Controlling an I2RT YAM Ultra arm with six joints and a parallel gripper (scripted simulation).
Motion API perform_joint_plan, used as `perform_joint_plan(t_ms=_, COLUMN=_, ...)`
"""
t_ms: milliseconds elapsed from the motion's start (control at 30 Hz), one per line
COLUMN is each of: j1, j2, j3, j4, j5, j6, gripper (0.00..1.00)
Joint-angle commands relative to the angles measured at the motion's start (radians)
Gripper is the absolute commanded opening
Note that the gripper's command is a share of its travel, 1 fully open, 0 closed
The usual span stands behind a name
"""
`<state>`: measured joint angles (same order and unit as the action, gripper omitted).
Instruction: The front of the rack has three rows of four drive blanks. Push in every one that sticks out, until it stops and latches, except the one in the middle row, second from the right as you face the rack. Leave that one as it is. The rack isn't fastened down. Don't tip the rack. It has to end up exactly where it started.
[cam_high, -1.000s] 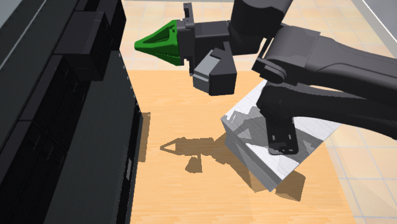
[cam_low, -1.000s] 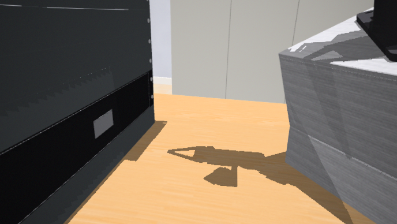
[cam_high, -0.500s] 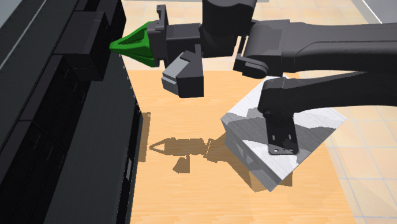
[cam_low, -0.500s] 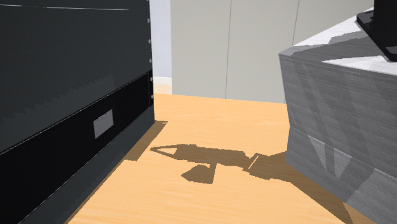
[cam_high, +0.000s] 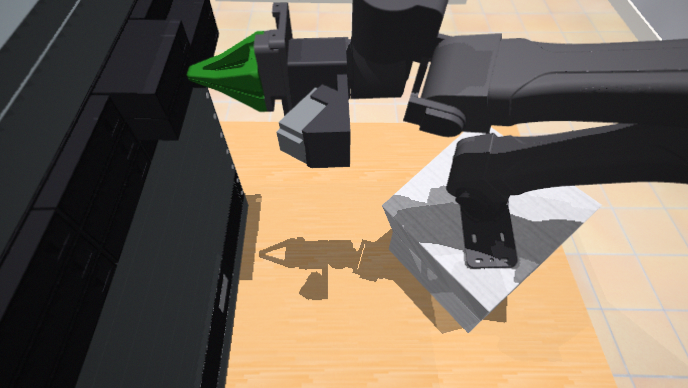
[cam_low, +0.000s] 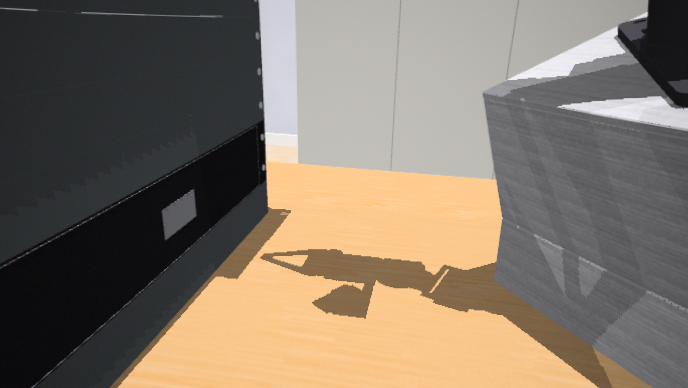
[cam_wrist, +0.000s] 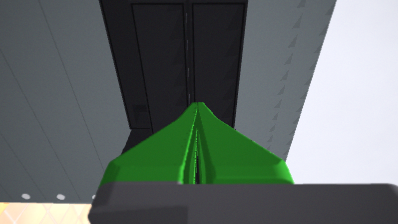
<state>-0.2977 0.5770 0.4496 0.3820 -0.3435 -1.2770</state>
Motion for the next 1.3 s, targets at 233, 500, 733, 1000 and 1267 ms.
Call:
perform_joint_plan(t_ms=233, j1=-0.003, j2=-0.011, j3=0.079, j4=-0.047, j5=0.011, j6=0.002, gripper=0.00)
perform_joint_plan(t_ms=500, j1=-0.003, j2=-0.009, j3=0.081, j4=-0.048, j5=0.011, j6=0.002, gripper=0.00)
perform_joint_plan(t_ms=733, j1=-0.003, j2=-0.009, j3=0.081, j4=-0.048, j5=0.011, j6=0.002, gripper=0.00)
perform_joint_plan(t_ms=1000, j1=0.036, j2=0.070, j3=0.065, j4=0.034, j5=0.037, j6=-0.009, gripper=0.00)
perform_joint_plan(t_ms=1267, j1=0.032, j2=0.058, j3=0.065, j4=0.036, j5=0.038, j6=-0.007, gripper=0.00)
